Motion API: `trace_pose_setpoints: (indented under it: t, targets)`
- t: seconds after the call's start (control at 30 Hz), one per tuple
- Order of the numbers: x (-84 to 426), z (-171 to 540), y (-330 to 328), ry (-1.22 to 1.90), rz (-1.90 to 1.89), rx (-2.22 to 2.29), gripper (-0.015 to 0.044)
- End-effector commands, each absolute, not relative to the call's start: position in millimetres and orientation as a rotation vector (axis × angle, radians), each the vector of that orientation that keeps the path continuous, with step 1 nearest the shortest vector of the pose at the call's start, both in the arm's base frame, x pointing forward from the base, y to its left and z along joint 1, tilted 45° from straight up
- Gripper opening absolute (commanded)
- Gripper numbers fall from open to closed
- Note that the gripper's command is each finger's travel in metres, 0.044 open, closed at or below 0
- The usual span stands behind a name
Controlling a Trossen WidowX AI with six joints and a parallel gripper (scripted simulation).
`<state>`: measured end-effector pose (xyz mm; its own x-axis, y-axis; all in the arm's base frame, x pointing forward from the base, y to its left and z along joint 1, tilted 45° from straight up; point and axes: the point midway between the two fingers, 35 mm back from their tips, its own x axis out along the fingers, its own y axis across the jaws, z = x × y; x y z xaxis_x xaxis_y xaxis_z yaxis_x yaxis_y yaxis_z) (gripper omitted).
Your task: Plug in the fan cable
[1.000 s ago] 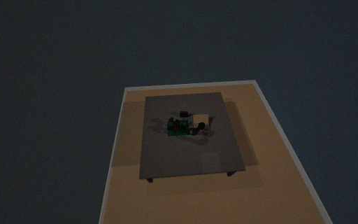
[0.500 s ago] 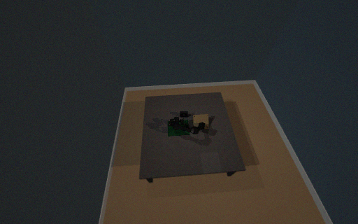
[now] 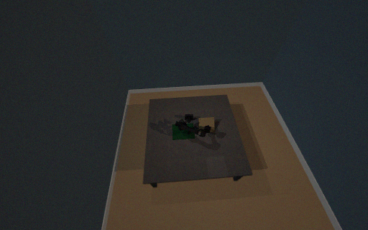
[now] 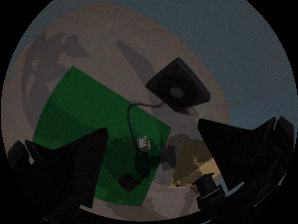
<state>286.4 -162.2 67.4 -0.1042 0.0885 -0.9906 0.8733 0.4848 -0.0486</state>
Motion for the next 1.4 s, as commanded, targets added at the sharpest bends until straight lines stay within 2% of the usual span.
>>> trace_pose_setpoints:
  t: [0.0, 0.37, 0.8, 1.37]
  targets:
    - [260.9, 89.4, -144.8, 1.636, -0.016, 0.548, 0.0440]
    - [247.0, 113.0, -133.5, 1.413, 0.552, 0.242, 0.0440]
    - [237.0, 143.1, -124.1, 0.942, 1.001, -0.202, 0.0440]
    - [236.6, 144.9, -123.6, 0.906, 1.023, -0.238, 0.0440]
